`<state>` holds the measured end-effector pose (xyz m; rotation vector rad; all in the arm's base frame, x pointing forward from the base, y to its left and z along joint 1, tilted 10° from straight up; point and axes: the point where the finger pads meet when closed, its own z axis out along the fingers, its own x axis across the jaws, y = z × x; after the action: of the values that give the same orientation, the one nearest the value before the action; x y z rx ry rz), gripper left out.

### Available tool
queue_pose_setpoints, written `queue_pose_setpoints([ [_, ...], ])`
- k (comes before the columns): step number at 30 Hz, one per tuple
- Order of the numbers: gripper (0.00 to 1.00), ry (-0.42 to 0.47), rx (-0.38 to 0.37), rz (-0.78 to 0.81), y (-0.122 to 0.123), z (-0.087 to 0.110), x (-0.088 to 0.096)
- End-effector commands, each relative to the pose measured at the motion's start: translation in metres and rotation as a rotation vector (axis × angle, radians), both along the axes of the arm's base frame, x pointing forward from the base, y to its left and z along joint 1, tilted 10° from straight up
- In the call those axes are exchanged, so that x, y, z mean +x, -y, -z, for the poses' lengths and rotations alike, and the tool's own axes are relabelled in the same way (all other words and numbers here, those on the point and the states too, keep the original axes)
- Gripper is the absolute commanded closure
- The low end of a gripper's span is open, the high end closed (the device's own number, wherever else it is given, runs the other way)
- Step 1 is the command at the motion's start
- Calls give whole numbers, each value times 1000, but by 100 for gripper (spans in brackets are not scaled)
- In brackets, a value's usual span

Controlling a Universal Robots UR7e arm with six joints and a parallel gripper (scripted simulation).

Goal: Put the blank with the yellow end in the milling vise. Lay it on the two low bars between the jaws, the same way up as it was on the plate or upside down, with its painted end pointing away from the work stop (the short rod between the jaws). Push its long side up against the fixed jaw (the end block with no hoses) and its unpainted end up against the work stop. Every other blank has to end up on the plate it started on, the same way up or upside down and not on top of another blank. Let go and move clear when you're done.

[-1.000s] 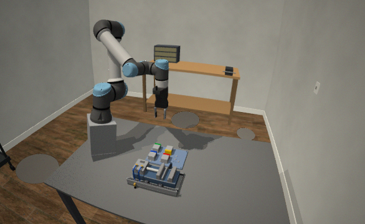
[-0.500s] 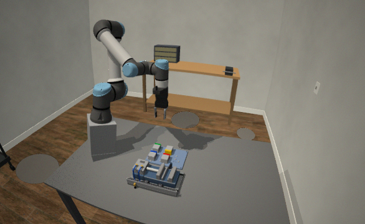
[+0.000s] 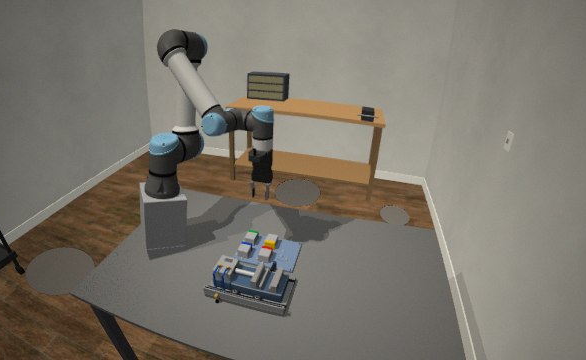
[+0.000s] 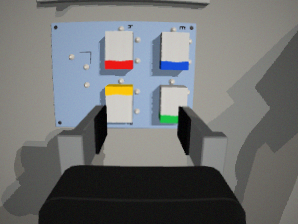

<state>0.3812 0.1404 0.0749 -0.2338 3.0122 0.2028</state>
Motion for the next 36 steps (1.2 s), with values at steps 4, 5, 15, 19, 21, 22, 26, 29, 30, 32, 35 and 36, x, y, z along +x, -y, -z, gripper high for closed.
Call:
queue_pose_setpoints([
  [4, 0, 4, -2, 1, -3, 6, 5],
  [5, 0, 4, -2, 1, -3, 6, 5],
  [15, 0, 4, -2, 1, -22, 50, 19],
  [19, 0, 4, -2, 1, -22, 50, 19],
  [21, 0, 4, -2, 1, -22, 50, 19],
  [22, 0, 4, -2, 1, -22, 50, 19],
  [26, 0, 4, -2, 1, -27, 60, 22],
  [29, 0, 4, -2, 1, -41, 91, 33],
  [30, 0, 4, -2, 1, -45, 102, 37],
  [32, 0, 4, -2, 1, -45, 102, 37],
  [35, 0, 4, -2, 1, -45, 102, 37],
  [36, 0, 4, -2, 1, -45, 102, 37],
])
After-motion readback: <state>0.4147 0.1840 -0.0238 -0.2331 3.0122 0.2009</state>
